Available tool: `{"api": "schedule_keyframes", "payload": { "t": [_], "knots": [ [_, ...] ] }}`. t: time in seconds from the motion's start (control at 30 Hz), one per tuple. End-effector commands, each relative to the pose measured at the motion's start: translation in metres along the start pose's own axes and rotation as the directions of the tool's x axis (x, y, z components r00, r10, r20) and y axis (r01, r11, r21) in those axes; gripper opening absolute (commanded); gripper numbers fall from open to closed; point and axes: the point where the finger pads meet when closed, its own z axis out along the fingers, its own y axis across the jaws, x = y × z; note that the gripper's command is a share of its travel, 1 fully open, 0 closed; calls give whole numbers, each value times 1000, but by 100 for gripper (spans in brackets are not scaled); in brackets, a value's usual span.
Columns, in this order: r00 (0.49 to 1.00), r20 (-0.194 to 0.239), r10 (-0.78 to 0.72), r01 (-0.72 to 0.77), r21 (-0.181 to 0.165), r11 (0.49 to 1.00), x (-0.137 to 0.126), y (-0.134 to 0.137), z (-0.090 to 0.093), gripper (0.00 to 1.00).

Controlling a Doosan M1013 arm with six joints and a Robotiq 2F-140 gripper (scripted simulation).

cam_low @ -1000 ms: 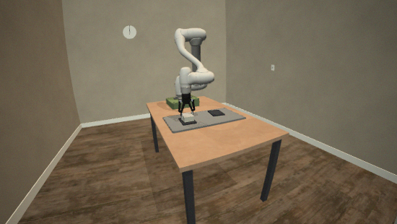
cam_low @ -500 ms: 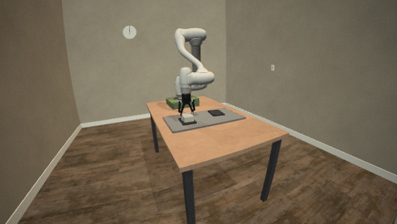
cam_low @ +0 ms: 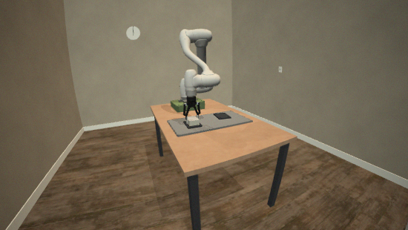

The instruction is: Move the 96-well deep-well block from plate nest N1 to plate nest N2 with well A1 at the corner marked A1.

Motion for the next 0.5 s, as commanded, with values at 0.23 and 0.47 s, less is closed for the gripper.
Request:
{"api": "schedule_keyframes", "payload": {
  "t": [0.23,0.47],
  "knots": [
    [1000,0,0,0,0,1000,0,0,1,0],
    [1000,0,0,0,0,1000,0,0,2,0]
  ]
}}
